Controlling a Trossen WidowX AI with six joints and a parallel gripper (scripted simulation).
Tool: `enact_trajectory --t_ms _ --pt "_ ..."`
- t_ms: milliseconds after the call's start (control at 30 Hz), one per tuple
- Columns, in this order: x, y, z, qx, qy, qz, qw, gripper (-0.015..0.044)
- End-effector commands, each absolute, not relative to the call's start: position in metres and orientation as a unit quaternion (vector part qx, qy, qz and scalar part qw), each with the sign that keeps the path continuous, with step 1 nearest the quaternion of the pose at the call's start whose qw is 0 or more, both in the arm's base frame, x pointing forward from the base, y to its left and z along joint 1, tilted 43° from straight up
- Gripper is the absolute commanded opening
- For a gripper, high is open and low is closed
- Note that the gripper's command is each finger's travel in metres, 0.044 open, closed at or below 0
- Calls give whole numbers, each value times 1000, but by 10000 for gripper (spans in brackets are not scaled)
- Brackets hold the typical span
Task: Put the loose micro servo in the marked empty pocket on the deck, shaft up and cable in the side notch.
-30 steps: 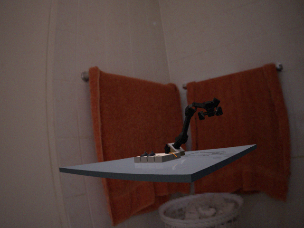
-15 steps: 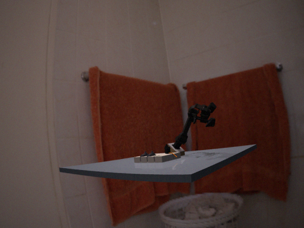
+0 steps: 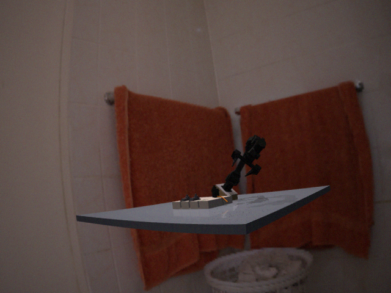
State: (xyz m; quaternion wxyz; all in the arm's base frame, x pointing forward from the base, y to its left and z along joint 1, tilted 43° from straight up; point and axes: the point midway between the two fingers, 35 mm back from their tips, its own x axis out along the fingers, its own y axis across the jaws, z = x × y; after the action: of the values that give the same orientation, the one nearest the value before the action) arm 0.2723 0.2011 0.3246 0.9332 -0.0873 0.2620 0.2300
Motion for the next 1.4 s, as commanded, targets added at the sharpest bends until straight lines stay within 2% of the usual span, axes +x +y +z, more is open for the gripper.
enact_trajectory --t_ms 0,400,800,1100,1367 --pt "282 189 293 -144 304 235 912 440" --pt "292 130 209 -268 428 286 814 440" --pt "265 67 139 -276 521 409 696 440" --pt "233 36 113 -207 520 514 650 440" --pt "211 21 107 -127 471 580 652 440"
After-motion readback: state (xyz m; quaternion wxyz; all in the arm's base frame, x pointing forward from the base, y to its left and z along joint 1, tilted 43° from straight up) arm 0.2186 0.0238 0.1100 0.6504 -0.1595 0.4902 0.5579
